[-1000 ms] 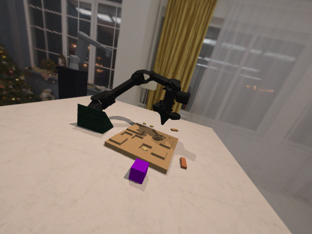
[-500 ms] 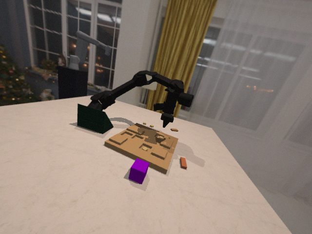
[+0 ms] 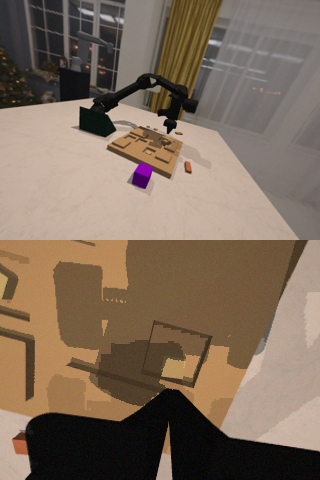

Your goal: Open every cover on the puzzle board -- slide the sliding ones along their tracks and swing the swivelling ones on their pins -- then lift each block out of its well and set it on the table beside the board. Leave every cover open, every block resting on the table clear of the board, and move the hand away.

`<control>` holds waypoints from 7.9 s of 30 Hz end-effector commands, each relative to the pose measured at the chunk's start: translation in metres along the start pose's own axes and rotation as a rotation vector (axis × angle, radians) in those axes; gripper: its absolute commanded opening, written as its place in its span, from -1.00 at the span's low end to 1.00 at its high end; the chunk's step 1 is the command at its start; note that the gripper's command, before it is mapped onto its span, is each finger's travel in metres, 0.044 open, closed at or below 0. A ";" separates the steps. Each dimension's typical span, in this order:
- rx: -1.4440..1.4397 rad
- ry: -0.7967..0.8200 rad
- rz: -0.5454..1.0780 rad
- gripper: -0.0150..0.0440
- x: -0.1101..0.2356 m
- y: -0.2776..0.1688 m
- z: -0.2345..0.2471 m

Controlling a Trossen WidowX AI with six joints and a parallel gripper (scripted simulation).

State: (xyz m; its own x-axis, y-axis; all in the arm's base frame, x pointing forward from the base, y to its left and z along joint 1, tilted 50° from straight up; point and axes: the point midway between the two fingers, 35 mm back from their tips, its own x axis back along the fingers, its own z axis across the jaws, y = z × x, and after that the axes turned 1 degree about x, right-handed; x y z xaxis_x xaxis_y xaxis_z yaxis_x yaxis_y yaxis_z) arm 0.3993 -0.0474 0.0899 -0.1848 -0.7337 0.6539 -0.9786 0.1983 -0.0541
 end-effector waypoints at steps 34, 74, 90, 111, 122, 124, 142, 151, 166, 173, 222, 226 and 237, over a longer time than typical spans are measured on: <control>-0.004 -0.007 -0.008 -0.49 -0.046 0.006 -0.001; 0.924 -0.010 -0.004 -0.49 -0.037 0.014 0.000; 0.801 -0.007 -0.006 0.00 -0.022 0.013 0.001; 1.342 -0.008 -0.004 0.00 0.005 0.013 0.001; 1.560 -0.010 -0.003 0.00 0.017 0.013 0.001; 1.560 -0.010 -0.003 0.00 0.017 0.013 0.001; 1.561 -0.010 -0.002 0.00 -0.016 0.014 0.000; 1.561 -0.011 -0.002 0.00 -0.019 0.014 0.000; 1.561 -0.011 -0.002 0.00 -0.019 0.013 0.000; 1.561 -0.011 -0.002 0.00 -0.021 0.013 0.000; 1.566 -0.007 -0.003 -0.12 -0.049 0.013 -0.001; 1.566 -0.007 -0.003 -0.21 -0.049 0.013 -0.001; 1.565 -0.007 -0.003 -0.22 -0.042 0.012 0.000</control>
State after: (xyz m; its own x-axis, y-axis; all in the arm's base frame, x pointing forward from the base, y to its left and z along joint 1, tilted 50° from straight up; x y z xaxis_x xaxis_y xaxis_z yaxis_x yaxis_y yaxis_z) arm 0.3952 -0.0105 0.0592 -0.1777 -0.7376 0.6515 -0.0986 -0.6453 -0.7575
